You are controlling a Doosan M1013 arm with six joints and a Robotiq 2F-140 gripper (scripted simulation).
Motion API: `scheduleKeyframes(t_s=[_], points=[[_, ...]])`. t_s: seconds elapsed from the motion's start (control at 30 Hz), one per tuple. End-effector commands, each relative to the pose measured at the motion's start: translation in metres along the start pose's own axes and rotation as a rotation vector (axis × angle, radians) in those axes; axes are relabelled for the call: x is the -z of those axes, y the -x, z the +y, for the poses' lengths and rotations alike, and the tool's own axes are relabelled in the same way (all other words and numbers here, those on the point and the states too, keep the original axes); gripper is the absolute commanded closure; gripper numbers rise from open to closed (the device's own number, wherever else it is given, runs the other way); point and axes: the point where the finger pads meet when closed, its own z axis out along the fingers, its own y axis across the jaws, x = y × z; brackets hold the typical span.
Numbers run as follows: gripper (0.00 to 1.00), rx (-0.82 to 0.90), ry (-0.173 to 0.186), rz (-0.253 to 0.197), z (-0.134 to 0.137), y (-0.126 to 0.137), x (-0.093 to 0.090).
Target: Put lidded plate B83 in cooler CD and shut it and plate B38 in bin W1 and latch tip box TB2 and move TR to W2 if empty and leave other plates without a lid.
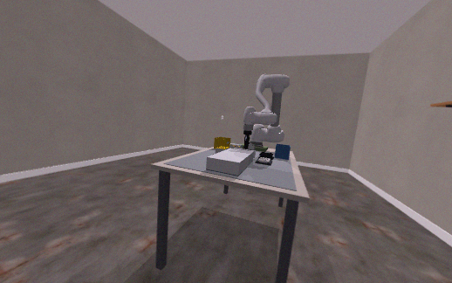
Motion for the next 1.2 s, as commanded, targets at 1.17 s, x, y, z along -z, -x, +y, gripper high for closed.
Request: scheduleKeyframes(t_s=[1.17], points=[[1.00,0.000,0.000,0.000,0.041,0.000,0.000]])
